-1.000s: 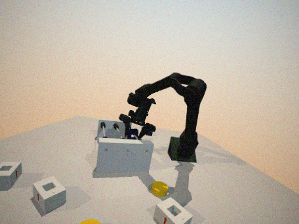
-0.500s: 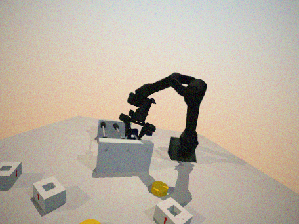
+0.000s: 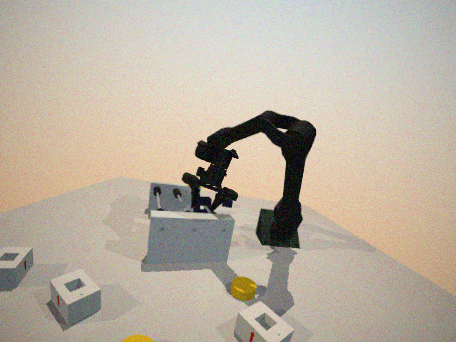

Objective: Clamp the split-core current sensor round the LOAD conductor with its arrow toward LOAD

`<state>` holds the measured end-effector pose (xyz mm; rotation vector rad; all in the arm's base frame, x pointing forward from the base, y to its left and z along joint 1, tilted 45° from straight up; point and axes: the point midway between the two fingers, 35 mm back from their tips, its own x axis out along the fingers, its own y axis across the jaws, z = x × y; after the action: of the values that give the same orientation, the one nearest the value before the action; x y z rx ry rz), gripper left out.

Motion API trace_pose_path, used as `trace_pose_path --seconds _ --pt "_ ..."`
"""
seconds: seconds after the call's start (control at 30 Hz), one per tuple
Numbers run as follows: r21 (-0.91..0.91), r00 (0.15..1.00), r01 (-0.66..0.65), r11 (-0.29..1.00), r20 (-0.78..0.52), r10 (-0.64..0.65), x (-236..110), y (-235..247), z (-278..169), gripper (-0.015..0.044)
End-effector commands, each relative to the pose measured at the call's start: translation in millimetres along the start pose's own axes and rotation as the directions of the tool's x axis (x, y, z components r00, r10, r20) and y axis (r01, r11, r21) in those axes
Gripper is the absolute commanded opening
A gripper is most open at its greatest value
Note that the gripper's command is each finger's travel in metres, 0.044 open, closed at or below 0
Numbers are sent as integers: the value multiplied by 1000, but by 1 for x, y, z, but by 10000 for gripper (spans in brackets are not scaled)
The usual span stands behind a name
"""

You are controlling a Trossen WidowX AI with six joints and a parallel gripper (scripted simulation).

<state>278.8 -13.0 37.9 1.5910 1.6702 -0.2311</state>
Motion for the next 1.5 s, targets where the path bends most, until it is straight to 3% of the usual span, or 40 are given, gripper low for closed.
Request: trace_pose_path --seconds 0.0,0.83,1.17,1.47 --pt "1 1000 -16 1000 -1 16 0 -3 0 0" --pt "1 1000 -15 1000 0 15 3 -8 0 0" --pt "-4 1000 -19 1000 0 19 -1 -6 0 262" --pt "-4 1000 -19 1000 0 19 -1 -6 0 262"
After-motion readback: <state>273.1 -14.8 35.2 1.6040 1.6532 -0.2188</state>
